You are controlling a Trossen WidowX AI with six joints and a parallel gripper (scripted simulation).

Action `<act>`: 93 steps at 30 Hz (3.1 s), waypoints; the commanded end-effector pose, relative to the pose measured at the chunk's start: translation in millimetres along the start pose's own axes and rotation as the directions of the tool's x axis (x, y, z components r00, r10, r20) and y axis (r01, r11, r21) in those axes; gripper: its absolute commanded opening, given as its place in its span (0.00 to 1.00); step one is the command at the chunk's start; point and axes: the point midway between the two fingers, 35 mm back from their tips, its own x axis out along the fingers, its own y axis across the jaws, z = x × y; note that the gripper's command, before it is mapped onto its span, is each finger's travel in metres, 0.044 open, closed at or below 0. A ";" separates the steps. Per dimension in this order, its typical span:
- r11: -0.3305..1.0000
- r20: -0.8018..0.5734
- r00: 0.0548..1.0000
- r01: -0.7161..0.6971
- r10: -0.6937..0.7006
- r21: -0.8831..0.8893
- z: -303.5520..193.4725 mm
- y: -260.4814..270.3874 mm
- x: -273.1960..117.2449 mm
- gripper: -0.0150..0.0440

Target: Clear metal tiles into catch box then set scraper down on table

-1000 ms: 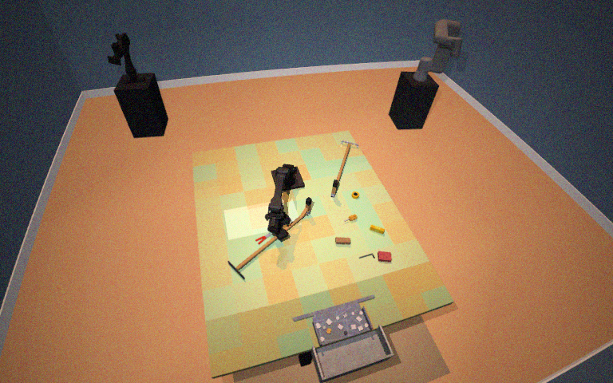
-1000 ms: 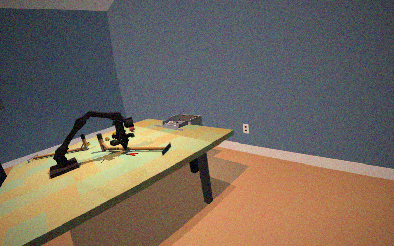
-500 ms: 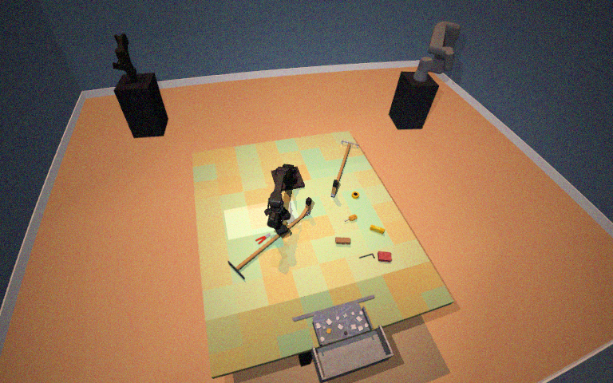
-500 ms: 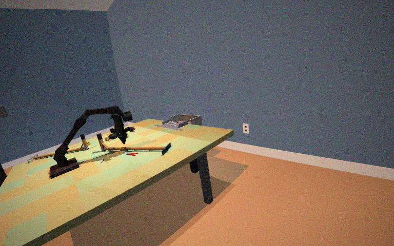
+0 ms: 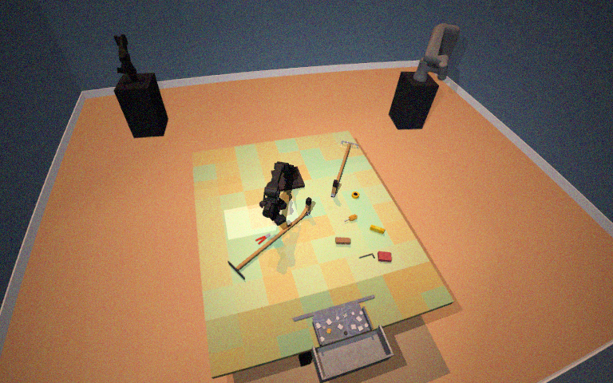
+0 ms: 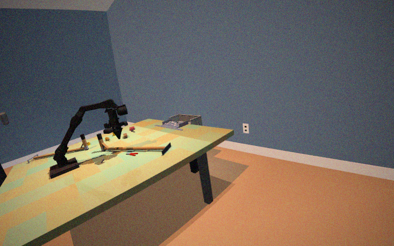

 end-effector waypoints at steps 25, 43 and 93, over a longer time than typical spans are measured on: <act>0.998 0.008 1.000 0.000 0.001 -0.067 -1.8 6.8 24.0 0.25; 0.996 0.008 1.000 0.000 0.001 -0.089 -2.2 6.5 58.0 0.25; 0.993 -0.004 1.000 0.011 -0.012 -0.121 2.0 -11.3 103.9 0.25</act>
